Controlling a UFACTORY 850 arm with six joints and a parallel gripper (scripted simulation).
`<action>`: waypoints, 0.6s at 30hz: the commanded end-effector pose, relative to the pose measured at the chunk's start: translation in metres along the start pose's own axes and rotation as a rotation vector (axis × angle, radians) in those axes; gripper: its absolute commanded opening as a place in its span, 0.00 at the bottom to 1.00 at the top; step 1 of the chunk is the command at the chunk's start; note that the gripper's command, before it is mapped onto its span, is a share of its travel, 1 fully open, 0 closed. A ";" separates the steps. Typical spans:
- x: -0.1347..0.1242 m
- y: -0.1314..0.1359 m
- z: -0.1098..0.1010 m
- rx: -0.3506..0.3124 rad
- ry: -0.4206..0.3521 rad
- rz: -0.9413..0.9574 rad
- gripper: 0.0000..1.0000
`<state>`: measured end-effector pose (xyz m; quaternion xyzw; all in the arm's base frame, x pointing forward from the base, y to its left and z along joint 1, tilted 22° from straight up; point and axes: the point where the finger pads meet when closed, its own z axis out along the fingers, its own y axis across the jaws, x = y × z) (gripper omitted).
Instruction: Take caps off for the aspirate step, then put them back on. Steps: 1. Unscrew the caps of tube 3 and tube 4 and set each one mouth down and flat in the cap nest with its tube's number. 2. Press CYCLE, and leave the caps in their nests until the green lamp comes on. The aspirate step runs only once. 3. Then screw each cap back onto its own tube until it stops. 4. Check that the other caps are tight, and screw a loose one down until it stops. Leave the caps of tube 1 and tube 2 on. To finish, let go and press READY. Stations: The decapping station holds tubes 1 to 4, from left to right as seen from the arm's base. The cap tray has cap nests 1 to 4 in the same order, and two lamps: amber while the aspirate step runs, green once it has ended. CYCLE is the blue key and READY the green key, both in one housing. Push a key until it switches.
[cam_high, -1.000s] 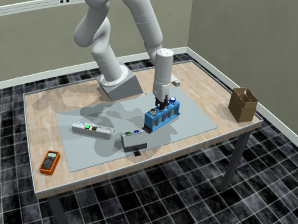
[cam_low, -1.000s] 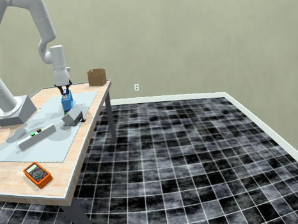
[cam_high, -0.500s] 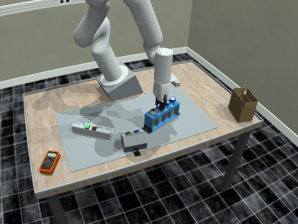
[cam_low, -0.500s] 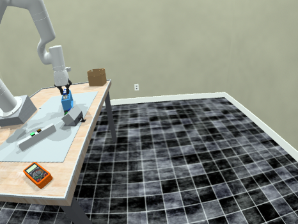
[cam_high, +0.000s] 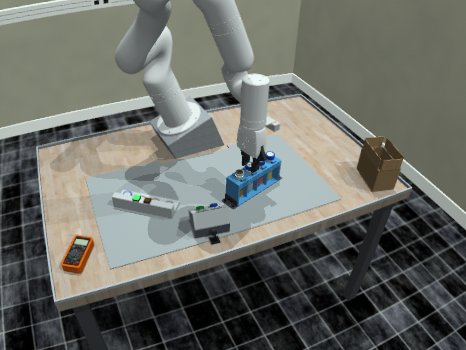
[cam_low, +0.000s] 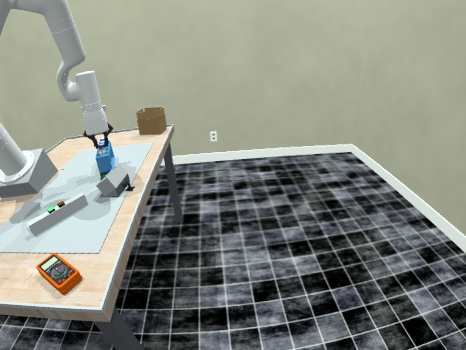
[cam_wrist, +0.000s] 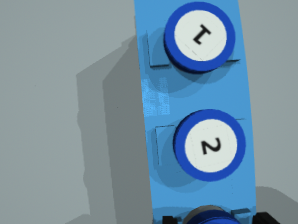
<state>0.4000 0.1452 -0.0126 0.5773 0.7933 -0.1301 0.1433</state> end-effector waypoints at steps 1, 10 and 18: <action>0.000 0.001 -0.001 0.020 0.007 -0.137 0.46; 0.000 0.001 -0.001 0.018 0.010 -0.482 0.46; 0.000 0.001 -0.001 0.018 0.010 -0.482 0.46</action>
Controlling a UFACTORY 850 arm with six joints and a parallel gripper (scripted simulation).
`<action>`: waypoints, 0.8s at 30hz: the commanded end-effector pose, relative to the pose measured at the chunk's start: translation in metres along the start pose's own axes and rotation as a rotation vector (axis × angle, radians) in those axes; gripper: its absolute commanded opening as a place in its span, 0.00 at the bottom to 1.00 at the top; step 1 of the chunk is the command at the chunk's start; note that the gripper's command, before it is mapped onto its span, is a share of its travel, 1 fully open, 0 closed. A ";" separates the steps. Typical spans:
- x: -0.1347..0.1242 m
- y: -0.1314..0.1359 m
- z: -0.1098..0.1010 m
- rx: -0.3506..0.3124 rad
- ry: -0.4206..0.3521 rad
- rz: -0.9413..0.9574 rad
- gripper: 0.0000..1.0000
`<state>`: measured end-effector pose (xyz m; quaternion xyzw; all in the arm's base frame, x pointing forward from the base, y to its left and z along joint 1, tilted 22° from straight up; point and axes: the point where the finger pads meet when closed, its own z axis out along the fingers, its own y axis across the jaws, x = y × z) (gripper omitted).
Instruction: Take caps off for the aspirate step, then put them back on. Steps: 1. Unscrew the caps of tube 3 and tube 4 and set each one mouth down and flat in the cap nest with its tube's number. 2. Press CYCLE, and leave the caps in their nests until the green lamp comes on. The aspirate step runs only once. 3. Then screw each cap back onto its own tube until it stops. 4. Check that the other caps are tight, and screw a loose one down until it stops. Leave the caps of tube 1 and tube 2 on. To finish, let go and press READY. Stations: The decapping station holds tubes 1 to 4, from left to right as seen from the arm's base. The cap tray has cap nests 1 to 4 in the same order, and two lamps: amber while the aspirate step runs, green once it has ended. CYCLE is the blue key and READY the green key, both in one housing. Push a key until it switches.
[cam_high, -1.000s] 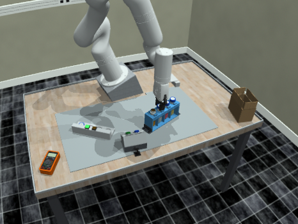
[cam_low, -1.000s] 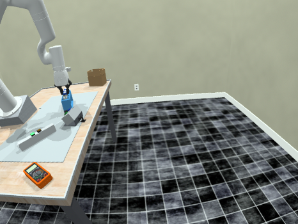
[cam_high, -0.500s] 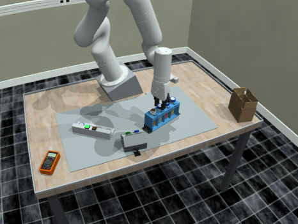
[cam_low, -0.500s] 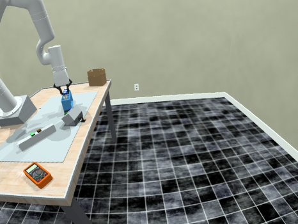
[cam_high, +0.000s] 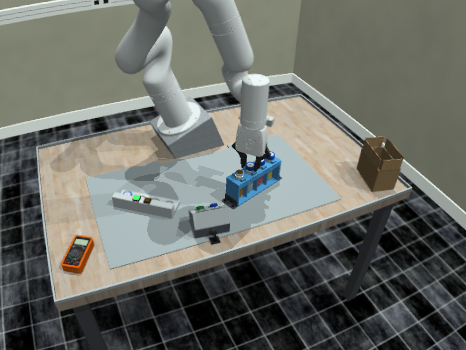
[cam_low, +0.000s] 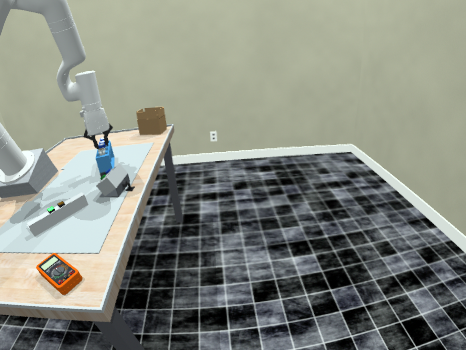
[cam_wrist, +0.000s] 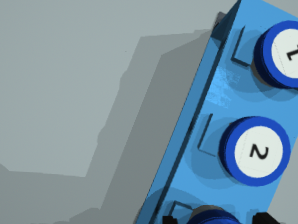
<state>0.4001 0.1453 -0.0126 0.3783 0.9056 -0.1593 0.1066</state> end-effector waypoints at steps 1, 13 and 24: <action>0.000 0.001 -0.001 0.014 0.009 -0.015 0.00; 0.000 0.001 -0.001 0.013 0.008 -0.014 0.00; 0.000 0.001 0.000 0.015 0.006 0.285 0.00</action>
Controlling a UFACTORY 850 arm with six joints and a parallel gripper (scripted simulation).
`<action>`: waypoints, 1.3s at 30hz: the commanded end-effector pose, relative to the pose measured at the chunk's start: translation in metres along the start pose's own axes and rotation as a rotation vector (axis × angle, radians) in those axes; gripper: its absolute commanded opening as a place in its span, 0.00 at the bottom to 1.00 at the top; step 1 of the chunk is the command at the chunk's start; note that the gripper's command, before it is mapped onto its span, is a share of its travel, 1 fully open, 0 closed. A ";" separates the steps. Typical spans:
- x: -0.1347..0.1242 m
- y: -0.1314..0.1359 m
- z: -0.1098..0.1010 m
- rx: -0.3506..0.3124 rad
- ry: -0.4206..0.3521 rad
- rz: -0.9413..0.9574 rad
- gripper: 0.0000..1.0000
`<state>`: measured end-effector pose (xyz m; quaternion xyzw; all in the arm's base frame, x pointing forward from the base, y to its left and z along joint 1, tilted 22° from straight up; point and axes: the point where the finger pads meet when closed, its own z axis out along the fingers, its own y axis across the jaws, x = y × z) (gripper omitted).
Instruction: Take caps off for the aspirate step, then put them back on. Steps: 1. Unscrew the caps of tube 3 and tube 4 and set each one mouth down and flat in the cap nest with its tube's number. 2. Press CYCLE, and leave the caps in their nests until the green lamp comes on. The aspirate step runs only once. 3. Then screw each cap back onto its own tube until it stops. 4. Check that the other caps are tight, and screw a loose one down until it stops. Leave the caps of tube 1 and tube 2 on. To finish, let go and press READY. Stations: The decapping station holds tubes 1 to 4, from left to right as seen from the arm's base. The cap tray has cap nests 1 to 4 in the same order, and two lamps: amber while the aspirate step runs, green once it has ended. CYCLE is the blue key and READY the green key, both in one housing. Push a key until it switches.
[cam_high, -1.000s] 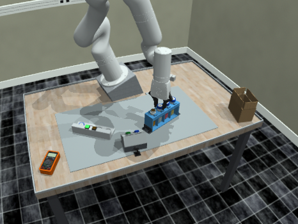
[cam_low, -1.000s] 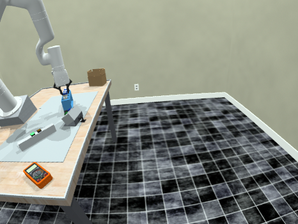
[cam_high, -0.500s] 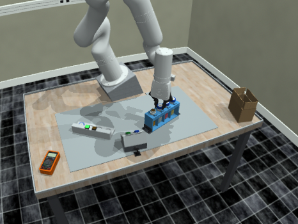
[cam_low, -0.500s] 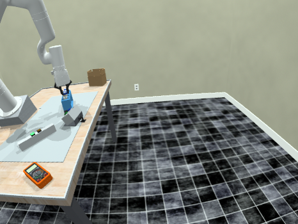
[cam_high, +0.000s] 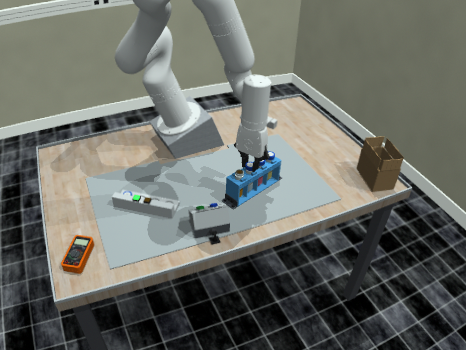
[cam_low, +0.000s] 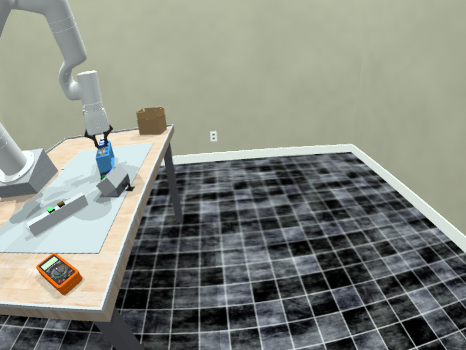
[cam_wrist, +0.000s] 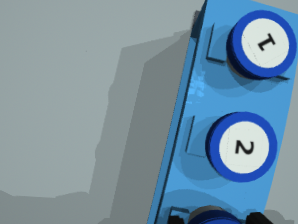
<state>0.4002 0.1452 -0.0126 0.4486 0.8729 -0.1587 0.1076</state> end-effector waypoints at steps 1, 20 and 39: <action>0.000 0.001 0.000 -0.010 -0.005 0.166 0.00; 0.000 0.001 0.000 -0.011 -0.003 0.618 0.00; 0.000 0.001 -0.001 -0.011 -0.004 0.458 0.46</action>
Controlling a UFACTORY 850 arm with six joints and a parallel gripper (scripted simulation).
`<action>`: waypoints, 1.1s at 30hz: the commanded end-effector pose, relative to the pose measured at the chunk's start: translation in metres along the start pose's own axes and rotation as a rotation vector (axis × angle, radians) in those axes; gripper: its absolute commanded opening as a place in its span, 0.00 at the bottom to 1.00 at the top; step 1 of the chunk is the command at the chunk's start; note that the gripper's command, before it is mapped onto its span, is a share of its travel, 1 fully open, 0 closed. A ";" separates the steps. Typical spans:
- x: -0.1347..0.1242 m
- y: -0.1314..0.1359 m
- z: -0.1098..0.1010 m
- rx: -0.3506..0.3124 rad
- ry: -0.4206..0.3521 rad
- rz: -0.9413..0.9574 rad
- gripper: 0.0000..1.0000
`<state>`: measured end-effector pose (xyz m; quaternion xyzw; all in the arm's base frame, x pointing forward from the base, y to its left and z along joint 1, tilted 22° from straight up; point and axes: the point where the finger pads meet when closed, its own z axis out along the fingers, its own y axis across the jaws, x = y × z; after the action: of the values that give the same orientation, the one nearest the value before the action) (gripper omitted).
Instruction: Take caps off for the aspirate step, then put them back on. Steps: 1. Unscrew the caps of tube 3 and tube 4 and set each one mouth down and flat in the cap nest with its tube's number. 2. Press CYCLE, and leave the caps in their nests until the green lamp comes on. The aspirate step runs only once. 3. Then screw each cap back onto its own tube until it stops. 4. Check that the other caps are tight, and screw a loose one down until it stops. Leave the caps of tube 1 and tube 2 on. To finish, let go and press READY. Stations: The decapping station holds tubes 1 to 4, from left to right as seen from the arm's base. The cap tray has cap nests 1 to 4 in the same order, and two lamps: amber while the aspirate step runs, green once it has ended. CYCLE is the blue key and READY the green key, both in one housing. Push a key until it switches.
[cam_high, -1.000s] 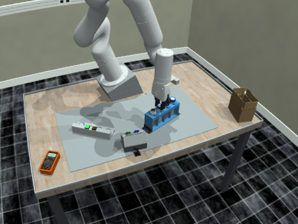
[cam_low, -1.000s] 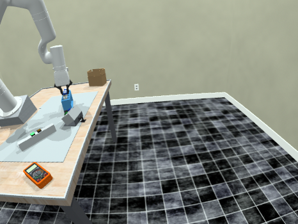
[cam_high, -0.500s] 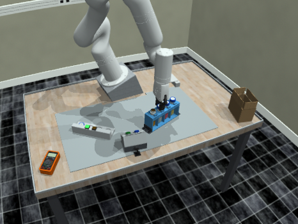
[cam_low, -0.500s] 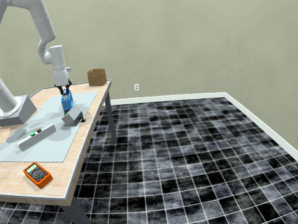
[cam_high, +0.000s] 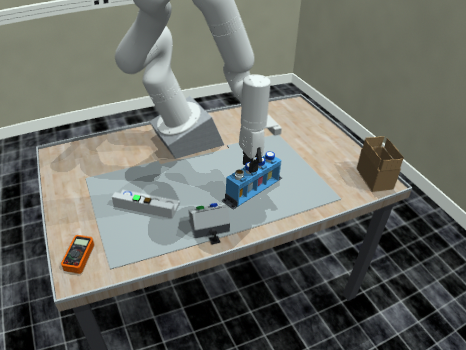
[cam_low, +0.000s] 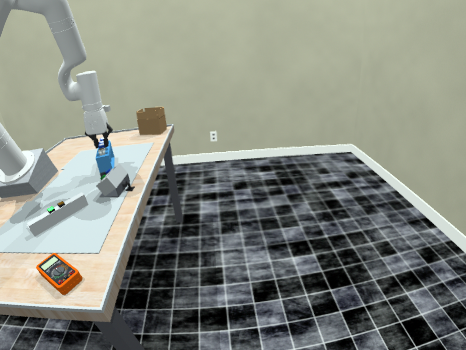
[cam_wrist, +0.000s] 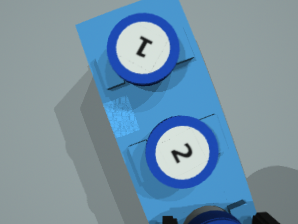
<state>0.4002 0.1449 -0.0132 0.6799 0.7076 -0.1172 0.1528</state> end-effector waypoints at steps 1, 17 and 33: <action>0.000 0.001 -0.001 0.000 0.001 -0.165 0.46; 0.000 0.001 -0.001 0.000 0.001 -0.725 0.46; 0.000 0.001 -0.001 0.000 0.001 -0.751 0.00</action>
<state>0.4001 0.1452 -0.0127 0.3737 0.9074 -0.1641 0.1000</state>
